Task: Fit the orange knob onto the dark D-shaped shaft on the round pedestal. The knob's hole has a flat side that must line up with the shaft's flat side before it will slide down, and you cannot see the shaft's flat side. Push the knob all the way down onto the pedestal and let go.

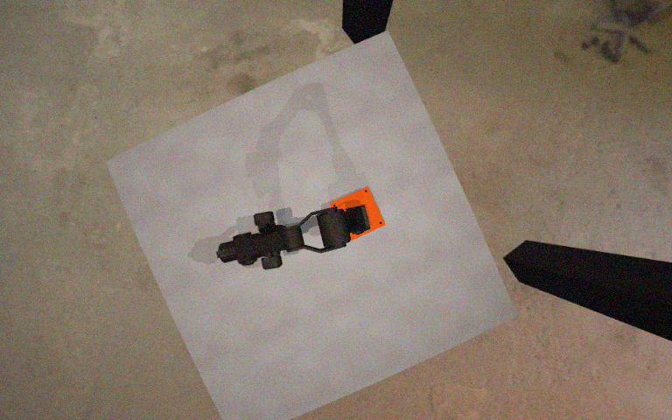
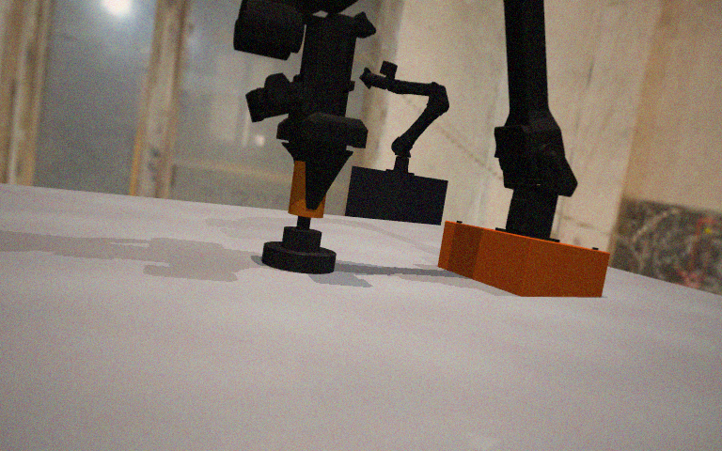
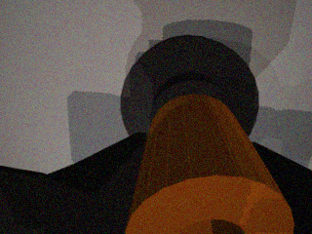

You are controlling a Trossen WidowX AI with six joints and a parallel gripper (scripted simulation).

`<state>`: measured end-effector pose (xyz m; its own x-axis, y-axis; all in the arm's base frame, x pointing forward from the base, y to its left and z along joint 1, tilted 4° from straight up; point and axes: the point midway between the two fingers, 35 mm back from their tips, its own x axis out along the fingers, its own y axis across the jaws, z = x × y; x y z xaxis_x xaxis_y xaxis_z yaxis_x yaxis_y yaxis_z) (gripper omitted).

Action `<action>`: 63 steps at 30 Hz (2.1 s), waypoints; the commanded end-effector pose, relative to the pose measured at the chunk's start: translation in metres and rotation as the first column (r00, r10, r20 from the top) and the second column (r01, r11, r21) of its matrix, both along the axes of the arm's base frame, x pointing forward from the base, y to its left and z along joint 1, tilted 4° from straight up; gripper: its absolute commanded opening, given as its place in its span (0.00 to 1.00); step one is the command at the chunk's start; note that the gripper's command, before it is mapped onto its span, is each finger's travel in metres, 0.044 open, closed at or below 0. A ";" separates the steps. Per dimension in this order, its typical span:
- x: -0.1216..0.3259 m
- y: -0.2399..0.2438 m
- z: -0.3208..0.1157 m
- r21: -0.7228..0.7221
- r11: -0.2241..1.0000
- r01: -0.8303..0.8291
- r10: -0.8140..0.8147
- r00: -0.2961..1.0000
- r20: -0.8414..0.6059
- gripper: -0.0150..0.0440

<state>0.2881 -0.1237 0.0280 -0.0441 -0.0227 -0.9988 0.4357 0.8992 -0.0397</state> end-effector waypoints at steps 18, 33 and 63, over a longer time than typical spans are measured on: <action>0.004 -0.002 0.004 -0.007 0.997 0.078 -0.078 0.997 0.003 0.25; 0.001 -0.001 0.000 -0.007 0.997 0.078 -0.078 0.997 0.003 0.25; -0.002 0.000 -0.001 -0.006 0.998 0.064 -0.064 0.998 0.002 0.25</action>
<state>0.2873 -0.1236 0.0276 -0.0409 -0.0253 -0.9988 0.4906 0.8703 -0.0422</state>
